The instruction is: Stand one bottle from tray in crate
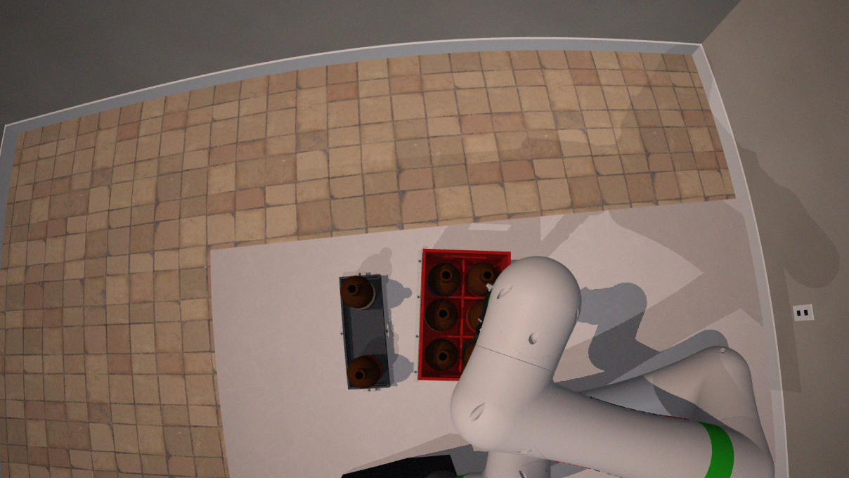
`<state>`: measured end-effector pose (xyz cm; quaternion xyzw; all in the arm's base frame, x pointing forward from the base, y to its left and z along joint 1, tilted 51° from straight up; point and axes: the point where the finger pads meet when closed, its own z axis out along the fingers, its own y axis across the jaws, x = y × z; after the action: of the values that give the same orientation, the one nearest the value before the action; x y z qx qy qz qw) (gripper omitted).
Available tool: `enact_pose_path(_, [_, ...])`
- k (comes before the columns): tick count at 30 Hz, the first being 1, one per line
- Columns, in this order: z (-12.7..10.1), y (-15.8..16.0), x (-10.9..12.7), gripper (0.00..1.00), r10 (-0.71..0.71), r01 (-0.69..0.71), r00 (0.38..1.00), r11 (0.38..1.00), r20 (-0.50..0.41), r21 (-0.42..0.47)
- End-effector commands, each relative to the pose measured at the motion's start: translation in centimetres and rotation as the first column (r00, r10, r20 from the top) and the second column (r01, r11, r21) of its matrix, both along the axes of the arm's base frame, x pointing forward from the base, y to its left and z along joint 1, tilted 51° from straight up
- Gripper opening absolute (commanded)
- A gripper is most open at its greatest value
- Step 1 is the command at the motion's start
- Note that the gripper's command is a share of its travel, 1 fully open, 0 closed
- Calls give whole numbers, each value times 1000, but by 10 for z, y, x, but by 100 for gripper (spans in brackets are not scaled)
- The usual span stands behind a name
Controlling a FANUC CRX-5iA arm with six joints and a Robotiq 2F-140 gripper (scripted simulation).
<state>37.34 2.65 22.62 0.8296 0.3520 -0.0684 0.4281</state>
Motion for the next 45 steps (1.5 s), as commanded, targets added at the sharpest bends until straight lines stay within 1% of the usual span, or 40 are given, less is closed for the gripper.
enact_pose_path(1, [-2, -2, 1, 0, 0, 0, 1000, 1000, 0, 0])
enact_pose_path(15, [-5, -6, 2, 0, 0, 0, 1000, 1000, 0, 0])
enact_pose_path(45, [-6, -7, 2, 0, 0, 0, 1000, 1000, 0, 0])
